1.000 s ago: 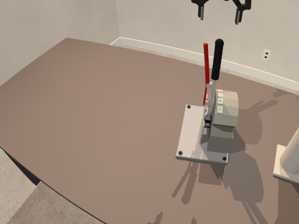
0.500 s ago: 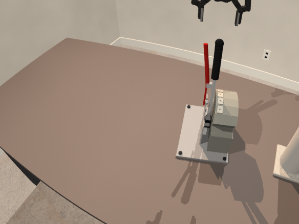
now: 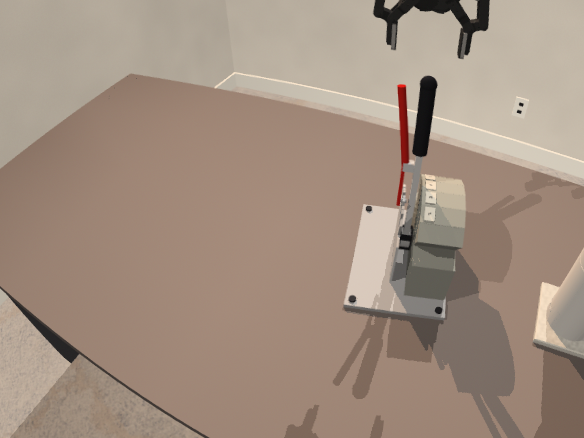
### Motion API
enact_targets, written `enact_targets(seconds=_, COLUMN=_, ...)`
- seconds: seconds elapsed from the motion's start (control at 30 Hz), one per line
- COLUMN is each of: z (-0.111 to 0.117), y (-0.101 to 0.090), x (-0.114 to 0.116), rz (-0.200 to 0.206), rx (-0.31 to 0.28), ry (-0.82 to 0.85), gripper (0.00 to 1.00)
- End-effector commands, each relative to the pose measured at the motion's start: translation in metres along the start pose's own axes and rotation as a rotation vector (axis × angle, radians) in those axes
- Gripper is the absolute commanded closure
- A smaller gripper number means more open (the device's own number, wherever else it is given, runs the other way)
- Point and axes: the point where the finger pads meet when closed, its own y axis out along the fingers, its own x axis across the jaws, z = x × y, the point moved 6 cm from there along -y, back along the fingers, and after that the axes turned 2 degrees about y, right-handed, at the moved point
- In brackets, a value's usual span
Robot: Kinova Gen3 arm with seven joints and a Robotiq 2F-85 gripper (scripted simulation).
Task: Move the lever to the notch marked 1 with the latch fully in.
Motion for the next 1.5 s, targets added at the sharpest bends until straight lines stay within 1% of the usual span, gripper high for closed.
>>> enact_targets(seconds=0.0, z=0.0, y=0.003, x=0.0, rz=-0.001, rx=-0.001, ry=0.0, gripper=0.02)
enact_targets(seconds=0.63, z=-0.001, y=0.013, x=0.001, rz=-0.001, rx=-0.001, ry=0.0, gripper=0.02)
enact_targets(seconds=1.47, z=-0.001, y=0.014, x=0.001, rz=-0.001, rx=-0.001, ry=0.0, gripper=0.02)
